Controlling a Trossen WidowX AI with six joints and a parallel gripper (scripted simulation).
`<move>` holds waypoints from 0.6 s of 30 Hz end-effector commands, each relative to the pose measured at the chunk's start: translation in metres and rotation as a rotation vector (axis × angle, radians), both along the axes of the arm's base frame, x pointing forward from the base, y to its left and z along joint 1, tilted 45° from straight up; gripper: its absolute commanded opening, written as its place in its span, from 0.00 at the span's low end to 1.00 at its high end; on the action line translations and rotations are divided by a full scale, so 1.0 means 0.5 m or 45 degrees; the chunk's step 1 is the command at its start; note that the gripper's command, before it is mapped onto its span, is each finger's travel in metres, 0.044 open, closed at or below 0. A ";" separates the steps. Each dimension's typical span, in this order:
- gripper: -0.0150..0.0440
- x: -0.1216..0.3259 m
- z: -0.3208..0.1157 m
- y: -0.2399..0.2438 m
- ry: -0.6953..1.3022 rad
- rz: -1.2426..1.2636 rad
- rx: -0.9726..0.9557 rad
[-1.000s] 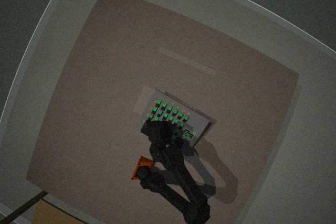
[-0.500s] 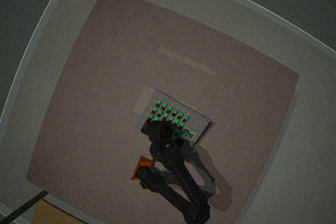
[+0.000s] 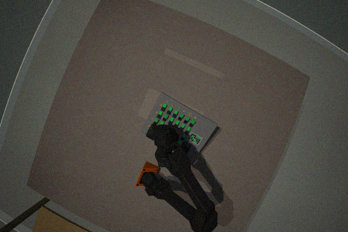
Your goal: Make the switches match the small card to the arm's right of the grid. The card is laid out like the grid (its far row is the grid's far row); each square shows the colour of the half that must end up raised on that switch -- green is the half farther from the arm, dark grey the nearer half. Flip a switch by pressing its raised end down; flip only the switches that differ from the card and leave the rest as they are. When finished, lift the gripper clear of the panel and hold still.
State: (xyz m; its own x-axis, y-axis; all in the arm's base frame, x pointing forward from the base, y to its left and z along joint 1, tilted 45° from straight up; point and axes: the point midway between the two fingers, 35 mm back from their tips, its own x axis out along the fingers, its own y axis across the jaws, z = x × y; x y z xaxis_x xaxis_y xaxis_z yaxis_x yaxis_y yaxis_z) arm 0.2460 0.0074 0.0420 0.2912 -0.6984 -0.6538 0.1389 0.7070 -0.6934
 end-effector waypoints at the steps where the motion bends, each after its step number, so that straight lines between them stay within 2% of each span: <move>1: 0.25 -0.003 -0.003 -0.004 0.009 0.002 -0.011; 18: 0.25 -0.001 -0.006 -0.008 0.008 0.002 -0.011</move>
